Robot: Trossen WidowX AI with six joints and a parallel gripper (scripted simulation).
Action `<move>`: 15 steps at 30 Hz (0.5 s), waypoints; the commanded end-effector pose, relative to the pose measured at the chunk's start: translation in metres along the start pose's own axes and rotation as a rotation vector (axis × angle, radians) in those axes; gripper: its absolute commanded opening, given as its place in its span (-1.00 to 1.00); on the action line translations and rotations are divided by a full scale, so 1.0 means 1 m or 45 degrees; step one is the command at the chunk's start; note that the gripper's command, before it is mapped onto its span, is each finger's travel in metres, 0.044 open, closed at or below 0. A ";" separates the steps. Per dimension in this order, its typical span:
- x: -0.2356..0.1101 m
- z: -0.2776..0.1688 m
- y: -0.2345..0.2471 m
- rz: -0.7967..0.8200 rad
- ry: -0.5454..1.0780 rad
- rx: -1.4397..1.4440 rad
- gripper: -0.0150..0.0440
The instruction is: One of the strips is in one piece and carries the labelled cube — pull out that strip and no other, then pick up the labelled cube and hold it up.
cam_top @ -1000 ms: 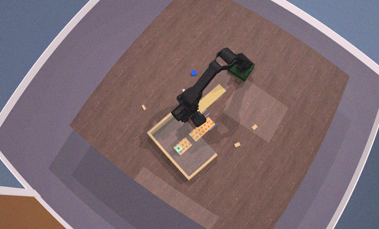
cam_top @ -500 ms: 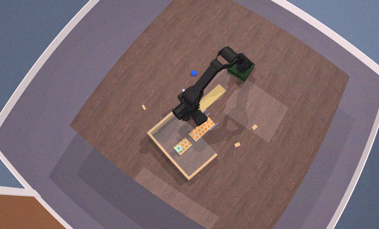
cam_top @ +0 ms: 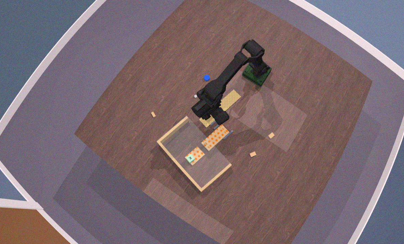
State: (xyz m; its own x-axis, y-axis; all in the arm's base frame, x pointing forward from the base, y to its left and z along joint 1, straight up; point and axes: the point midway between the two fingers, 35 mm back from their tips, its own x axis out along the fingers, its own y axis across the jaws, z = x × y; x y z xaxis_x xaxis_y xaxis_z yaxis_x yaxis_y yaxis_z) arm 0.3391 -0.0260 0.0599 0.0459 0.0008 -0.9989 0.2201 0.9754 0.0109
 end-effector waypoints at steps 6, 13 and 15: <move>0.000 -0.027 -0.004 -0.003 0.012 0.005 -0.49; -0.009 -0.035 -0.006 -0.004 0.011 0.003 -0.49; -0.021 -0.035 -0.006 -0.005 0.010 0.002 -0.49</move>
State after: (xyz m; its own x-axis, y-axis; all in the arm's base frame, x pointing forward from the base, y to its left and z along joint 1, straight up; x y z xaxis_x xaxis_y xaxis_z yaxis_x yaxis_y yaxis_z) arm 0.3010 -0.0230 0.0647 0.0191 0.0029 -0.9998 0.2208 0.9753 0.0070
